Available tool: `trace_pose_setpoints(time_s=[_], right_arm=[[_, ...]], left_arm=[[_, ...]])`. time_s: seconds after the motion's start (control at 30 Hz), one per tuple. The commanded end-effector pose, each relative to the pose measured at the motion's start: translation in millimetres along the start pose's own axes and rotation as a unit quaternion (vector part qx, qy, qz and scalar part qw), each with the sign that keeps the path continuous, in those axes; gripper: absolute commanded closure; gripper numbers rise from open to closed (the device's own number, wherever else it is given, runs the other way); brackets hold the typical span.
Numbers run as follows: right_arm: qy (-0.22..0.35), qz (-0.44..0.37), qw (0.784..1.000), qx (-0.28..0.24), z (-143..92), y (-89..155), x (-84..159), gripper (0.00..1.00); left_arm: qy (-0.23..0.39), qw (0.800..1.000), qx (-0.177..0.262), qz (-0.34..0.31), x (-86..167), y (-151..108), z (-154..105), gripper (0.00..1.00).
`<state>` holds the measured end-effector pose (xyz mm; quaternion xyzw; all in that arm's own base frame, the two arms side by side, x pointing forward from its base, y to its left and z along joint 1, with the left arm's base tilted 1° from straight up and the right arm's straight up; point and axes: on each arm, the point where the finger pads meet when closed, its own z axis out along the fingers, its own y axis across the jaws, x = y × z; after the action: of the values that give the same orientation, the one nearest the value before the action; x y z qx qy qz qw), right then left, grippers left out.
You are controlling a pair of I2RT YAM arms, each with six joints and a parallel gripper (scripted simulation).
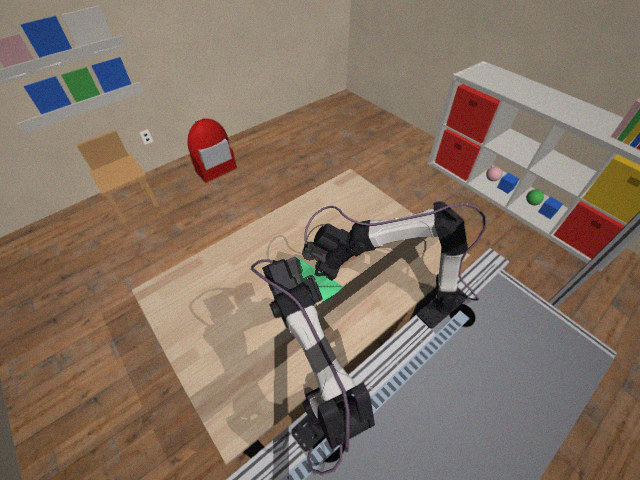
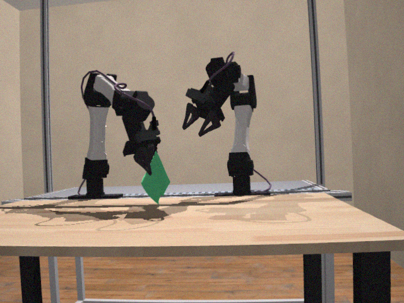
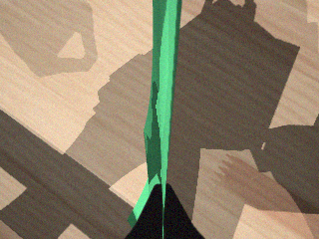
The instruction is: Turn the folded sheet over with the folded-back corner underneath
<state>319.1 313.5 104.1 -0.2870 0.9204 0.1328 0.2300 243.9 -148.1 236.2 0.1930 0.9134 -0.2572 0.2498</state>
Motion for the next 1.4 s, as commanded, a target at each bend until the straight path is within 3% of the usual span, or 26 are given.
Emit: trace_pose_setpoints(time_s=[0.0,0.1,0.17,0.27,0.47,0.67,0.73,0.93,1.07,1.37], right_arm=[[0.027,-0.133,0.988,0.069,0.4,-7.0,0.4,0.99],[0.031,-0.205,0.973,0.098,0.9,-5.8,-3.6,0.99],[0.031,-0.205,0.973,0.098,0.9,-5.8,-3.6,0.99],[0.028,-0.277,0.952,0.128,1.3,-5.1,-10.5,0.99],[0.043,-0.405,0.896,0.176,8.6,-1.5,-7.7,0.99],[0.04,-0.521,0.822,0.225,3.6,4.6,-17.5,0.99],[0.04,-0.521,0.822,0.225,3.6,4.6,-17.5,0.99],[0.04,-0.593,0.763,0.253,0.2,10.5,-19.2,0.99],[0.043,-0.605,0.754,0.254,2.0,11.5,-15.3,0.99],[0.041,-0.598,0.76,0.253,3.6,12.4,-11.3,0.99]], left_arm=[[-0.015,0.999,-0.023,0.027,12.2,-5.2,-15.7,0.35],[-0.034,0.998,-0.031,0.046,19.8,-11.3,-27.4,0.35],[-0.034,0.998,-0.031,0.046,19.8,-11.3,-27.4,0.35],[-0.053,0.996,-0.041,0.063,27.4,-15.5,-38.1,0.35],[-0.099,0.988,-0.057,0.101,46.4,-24.1,-61.5,0.35],[-0.157,0.975,-0.075,0.139,70.6,-27.7,-85.9,0.35],[-0.157,0.975,-0.075,0.139,70.6,-27.7,-85.9,0.35],[-0.222,0.957,-0.083,0.168,96.0,-27.5,-106.5,0.35],[-0.247,0.949,-0.084,0.177,105.0,-26.3,-112.8,0.35],[-0.266,0.943,-0.073,0.187,107.6,-30.3,-118.0,0.35]])
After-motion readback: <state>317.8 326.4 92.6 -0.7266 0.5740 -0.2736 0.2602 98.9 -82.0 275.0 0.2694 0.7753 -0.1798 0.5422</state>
